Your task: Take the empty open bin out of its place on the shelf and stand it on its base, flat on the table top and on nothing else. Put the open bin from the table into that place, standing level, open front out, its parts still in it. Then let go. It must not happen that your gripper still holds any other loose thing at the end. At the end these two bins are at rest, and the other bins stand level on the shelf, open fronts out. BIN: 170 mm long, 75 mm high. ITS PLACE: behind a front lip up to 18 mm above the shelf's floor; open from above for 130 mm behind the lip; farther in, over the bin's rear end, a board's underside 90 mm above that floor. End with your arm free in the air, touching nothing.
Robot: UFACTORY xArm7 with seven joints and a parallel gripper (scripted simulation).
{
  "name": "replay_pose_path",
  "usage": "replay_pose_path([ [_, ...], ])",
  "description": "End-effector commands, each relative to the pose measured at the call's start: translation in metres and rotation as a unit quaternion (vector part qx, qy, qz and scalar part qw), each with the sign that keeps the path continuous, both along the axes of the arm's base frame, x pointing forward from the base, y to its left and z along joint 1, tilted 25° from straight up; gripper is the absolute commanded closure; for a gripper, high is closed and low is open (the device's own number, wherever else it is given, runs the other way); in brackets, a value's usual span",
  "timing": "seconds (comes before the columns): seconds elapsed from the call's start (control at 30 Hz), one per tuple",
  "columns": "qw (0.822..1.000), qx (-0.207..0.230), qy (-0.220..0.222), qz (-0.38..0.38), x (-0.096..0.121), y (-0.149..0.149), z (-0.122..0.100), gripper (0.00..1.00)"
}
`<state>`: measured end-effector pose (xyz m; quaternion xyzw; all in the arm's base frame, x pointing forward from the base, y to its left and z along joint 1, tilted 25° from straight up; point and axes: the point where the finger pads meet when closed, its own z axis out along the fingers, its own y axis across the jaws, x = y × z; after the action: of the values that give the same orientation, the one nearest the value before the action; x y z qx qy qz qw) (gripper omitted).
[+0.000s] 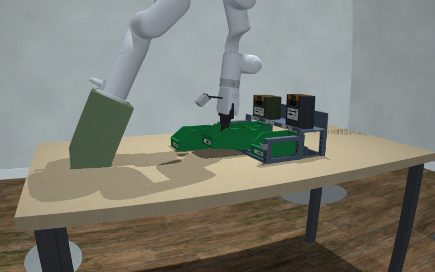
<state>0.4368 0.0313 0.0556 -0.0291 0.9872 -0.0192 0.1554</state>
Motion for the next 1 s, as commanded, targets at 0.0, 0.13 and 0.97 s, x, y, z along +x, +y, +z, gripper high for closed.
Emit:
replay_pose_path([
  [0.0, 1.0, 0.0, -0.001, 0.0, 0.005, 0.0, 0.003, 1.0],
  [0.13, 1.0, 0.0, -0.001, 0.0, 0.007, 0.001, 0.004, 1.0],
  [0.97, 1.0, 0.0, -0.001, 0.0, 0.03, 0.002, 0.014, 1.0],
])
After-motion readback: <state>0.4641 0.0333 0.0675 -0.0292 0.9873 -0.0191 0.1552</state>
